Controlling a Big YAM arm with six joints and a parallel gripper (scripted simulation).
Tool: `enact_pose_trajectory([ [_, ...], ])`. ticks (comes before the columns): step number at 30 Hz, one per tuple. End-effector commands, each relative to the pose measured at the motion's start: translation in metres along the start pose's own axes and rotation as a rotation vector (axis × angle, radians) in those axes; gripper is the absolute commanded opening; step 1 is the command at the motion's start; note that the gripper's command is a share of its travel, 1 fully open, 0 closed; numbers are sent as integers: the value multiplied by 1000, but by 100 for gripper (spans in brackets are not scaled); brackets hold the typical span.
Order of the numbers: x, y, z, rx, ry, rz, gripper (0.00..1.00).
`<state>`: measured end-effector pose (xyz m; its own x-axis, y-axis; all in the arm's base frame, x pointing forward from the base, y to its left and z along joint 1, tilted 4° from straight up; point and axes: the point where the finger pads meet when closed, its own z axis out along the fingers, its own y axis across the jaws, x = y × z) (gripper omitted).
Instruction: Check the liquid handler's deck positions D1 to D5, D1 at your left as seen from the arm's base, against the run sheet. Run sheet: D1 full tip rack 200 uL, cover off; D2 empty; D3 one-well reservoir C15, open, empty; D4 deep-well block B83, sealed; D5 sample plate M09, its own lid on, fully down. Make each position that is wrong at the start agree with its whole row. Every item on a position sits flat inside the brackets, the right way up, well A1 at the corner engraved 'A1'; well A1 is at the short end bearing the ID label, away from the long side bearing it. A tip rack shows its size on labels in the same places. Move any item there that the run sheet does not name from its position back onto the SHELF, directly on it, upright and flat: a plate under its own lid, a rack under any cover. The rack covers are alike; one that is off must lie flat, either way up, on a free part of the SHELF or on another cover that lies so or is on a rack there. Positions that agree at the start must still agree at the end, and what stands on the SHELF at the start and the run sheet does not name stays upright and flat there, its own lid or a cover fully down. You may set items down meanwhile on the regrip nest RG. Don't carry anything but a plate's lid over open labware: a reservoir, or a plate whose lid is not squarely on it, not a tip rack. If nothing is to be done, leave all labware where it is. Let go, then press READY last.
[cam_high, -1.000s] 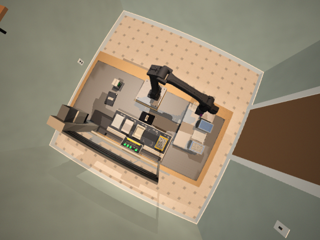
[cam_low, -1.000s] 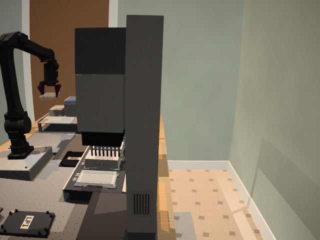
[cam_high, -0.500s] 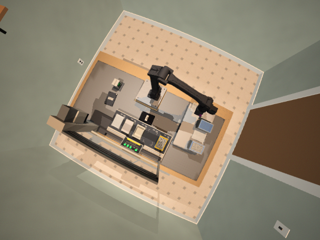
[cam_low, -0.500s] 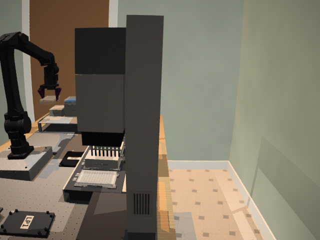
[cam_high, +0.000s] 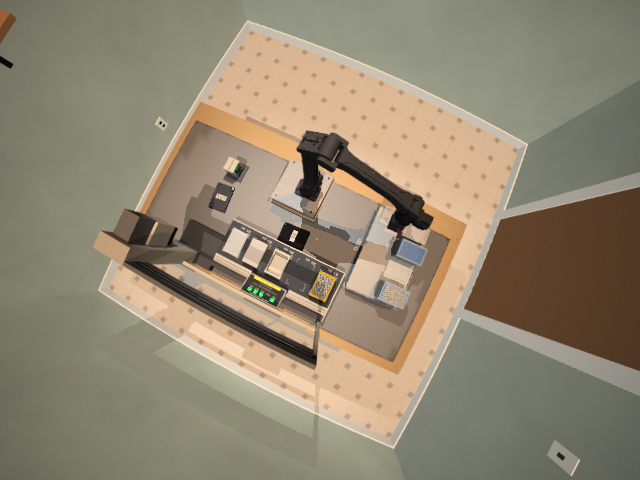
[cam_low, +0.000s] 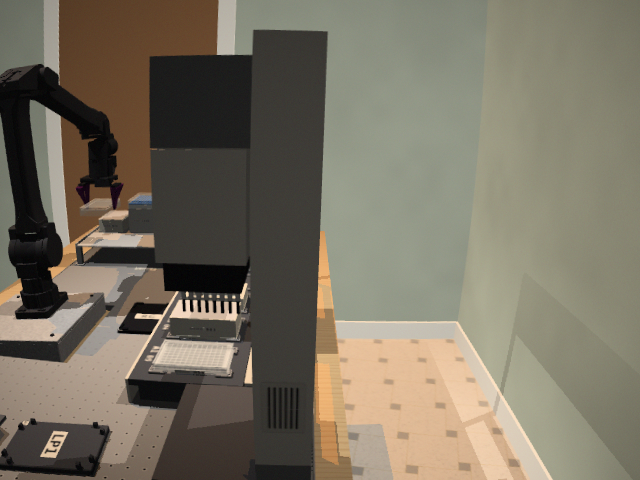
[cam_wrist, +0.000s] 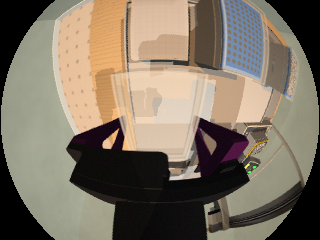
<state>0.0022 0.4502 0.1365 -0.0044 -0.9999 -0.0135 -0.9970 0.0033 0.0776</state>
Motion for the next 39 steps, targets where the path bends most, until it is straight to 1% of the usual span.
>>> enact_pose_trajectory([
  [1, -6, 7, 7, 2, -11, -3, 0],
  [10, -5, 7, 22, 2, -11, -3, 0],
  [12, -5, 7, 22, 2, -11, -3, 0],
  [13, -9, 7, 14, 3, -35, -5, 0],
  [15, -5, 7, 27, 2, -11, -3, 0],
  [27, -5, 7, 47, 2, -11, -3, 0],
  [29, -5, 7, 47, 2, -11, -3, 0],
  [30, -11, 7, 39, 2, -37, -5, 0],
  [31, -5, 7, 48, 2, -16, -3, 0],
  [32, -5, 7, 52, 2, -10, -3, 0],
  [39, -5, 6, 64, 2, -10, -3, 0],
])
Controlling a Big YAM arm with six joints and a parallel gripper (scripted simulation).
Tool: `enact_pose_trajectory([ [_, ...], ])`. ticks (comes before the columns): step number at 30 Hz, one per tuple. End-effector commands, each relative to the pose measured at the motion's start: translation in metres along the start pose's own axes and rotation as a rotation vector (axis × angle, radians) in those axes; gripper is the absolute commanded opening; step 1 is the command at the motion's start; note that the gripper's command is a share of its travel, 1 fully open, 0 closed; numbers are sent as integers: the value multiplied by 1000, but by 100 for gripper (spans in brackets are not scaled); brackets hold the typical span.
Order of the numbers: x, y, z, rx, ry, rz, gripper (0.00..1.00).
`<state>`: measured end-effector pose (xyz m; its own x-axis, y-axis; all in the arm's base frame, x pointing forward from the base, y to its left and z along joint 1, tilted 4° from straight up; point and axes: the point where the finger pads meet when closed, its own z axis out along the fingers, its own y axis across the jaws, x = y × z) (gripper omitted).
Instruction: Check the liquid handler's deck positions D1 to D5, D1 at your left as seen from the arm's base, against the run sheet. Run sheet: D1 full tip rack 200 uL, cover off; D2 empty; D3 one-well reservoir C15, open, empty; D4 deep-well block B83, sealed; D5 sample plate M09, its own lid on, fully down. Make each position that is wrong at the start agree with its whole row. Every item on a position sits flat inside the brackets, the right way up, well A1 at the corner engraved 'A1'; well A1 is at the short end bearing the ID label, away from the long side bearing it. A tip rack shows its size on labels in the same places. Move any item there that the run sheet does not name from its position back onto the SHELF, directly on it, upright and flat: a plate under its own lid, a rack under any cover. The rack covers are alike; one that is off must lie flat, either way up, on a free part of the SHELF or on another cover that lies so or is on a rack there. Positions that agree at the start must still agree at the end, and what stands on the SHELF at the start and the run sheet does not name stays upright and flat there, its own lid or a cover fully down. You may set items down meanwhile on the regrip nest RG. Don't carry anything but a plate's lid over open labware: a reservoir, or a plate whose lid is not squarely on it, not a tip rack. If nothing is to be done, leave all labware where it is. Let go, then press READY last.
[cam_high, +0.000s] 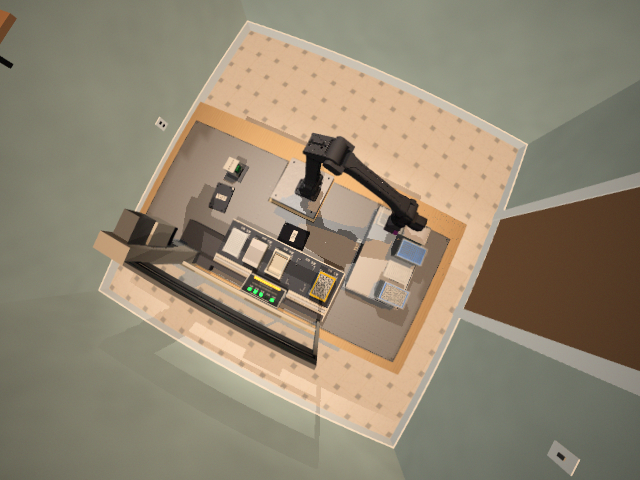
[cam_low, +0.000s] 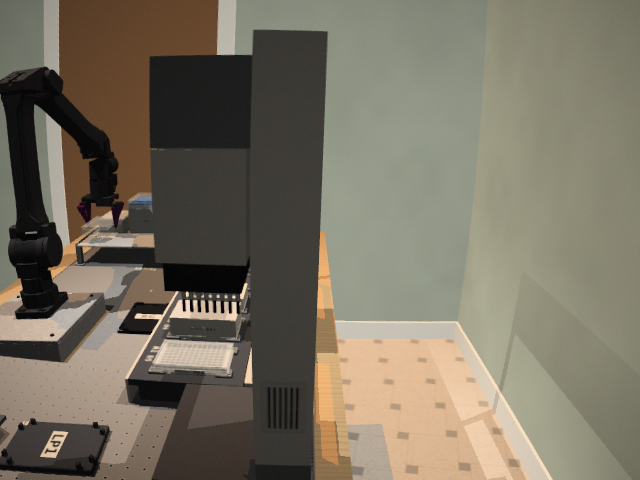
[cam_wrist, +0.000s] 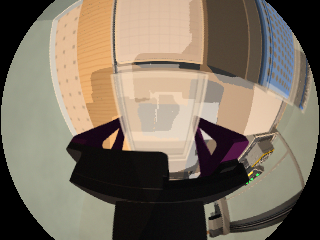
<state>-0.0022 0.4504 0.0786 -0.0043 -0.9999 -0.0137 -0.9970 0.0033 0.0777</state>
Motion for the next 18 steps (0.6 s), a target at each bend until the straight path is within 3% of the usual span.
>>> enact_pose_trajectory([
  [1, -5, 7, 8, 2, -10, -3, 0],
  [7, -5, 7, 15, 2, -10, -3, 0],
  [8, -14, 7, 5, 2, -40, -5, 0],
  [10, -5, 7, 19, 2, -10, -3, 0],
  [18, -6, 7, 14, 2, -18, -4, 0],
])
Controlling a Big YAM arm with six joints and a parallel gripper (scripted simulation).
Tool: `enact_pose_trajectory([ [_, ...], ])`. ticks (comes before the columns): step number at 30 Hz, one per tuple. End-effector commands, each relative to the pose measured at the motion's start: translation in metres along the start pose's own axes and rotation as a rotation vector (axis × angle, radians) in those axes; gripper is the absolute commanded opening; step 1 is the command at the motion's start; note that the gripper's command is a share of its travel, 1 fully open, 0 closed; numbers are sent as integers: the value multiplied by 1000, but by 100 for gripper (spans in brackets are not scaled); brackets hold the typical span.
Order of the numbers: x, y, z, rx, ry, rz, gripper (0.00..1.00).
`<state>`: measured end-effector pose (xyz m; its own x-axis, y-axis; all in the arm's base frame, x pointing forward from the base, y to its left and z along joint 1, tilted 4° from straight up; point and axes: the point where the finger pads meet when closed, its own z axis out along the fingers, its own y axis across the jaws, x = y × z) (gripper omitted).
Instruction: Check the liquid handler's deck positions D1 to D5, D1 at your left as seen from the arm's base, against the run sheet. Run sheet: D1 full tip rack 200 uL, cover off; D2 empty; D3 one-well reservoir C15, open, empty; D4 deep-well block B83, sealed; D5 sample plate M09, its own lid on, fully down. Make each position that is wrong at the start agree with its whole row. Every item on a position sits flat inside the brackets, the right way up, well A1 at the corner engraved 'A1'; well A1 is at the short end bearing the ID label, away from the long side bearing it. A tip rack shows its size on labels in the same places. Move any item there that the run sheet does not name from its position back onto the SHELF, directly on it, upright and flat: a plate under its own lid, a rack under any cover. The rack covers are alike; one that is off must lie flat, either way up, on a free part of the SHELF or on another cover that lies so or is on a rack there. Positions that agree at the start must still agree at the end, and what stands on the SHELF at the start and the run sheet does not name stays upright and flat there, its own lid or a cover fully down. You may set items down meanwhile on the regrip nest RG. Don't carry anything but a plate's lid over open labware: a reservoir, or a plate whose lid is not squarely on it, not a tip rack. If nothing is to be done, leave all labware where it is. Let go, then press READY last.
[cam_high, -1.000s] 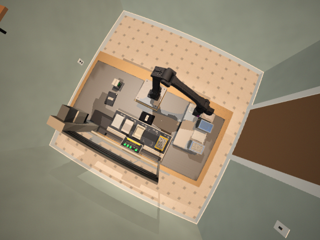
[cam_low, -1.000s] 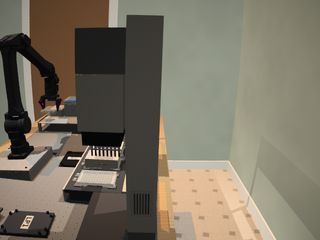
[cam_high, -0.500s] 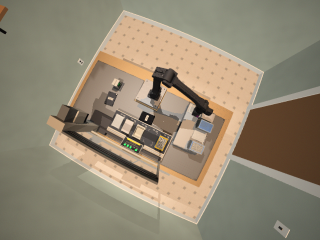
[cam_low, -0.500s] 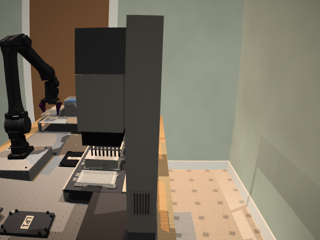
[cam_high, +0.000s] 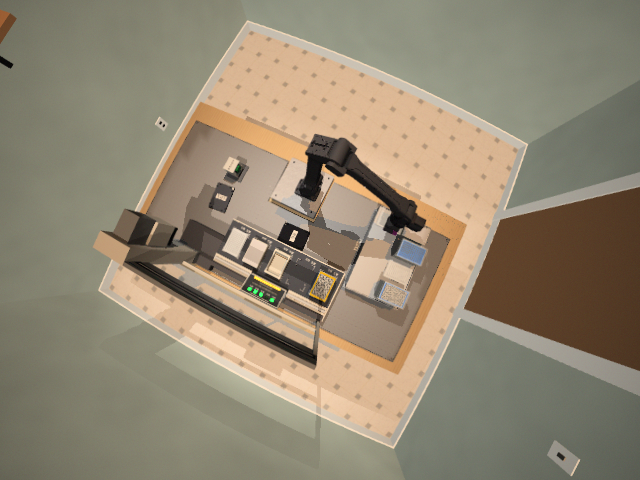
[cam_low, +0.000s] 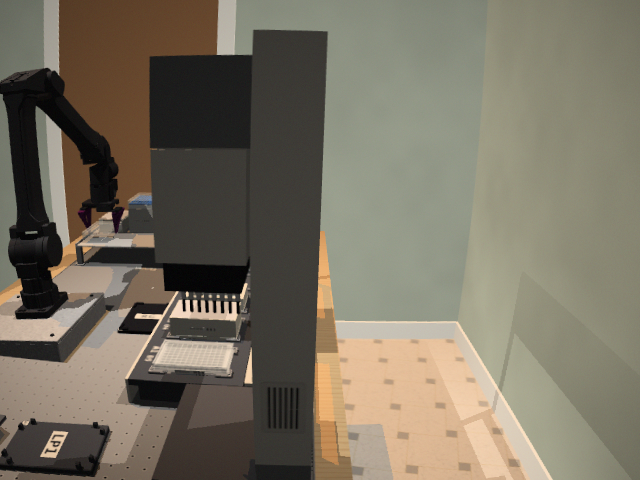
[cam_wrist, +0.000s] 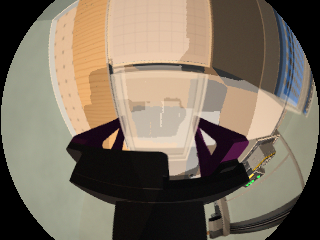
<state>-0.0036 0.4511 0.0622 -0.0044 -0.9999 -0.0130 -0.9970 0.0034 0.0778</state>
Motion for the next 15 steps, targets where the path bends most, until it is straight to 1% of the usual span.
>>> enact_pose_trajectory([
  [1, -5, 7, -2, 3, -18, -4, 0],
  [6, -4, 7, -2, 3, -19, -4, 0],
  [7, -10, 7, -7, 3, -32, -5, 0],
  [15, -10, 7, -7, 3, -33, -6, 0],
])
